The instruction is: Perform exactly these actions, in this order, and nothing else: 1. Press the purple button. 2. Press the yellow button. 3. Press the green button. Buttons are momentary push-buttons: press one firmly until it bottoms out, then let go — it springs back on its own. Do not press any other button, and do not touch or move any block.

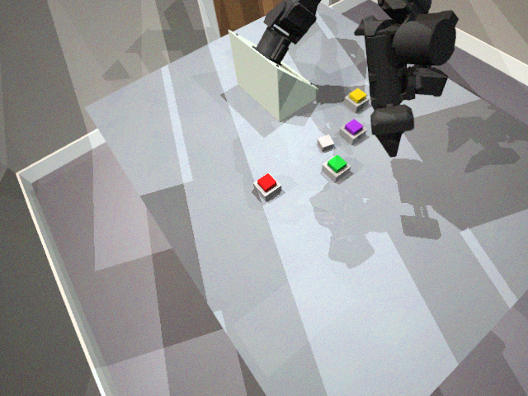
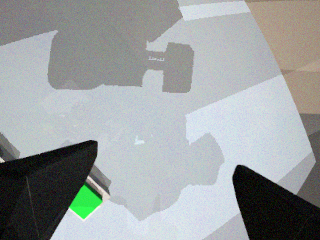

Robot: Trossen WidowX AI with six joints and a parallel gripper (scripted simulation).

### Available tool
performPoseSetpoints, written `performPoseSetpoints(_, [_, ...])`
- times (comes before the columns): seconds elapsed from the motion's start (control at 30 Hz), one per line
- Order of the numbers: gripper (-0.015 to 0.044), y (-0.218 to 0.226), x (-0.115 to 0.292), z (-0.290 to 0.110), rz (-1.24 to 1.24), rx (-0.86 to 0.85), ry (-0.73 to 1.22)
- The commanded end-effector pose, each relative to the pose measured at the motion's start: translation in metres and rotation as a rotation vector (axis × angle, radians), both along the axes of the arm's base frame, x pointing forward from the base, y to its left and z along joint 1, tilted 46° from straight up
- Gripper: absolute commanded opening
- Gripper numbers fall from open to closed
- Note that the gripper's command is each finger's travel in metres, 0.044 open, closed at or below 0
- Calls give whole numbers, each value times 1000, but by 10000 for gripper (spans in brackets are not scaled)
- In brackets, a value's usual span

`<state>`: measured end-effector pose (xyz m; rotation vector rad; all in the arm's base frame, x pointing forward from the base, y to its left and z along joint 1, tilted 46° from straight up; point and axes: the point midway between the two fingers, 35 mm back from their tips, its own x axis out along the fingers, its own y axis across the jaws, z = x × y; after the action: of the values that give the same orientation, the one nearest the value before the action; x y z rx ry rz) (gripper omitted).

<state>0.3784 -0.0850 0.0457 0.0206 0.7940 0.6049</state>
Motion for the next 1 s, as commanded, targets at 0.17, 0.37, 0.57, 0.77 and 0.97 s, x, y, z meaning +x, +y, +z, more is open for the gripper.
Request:
performPoseSetpoints(0.17, [400,87,-105,22,-179,323,692])
performPoseSetpoints(0.37, [400,98,-122,28,-208,353,799])
performPoseSetpoints(0.57, [374,99,-122,26,-208,352,799])
performPoseSetpoints(0.77, [216,142,-117,-15,-206,356,798])
performPoseSetpoints(0.97, [59,142,-117,-15,-206,356,798])
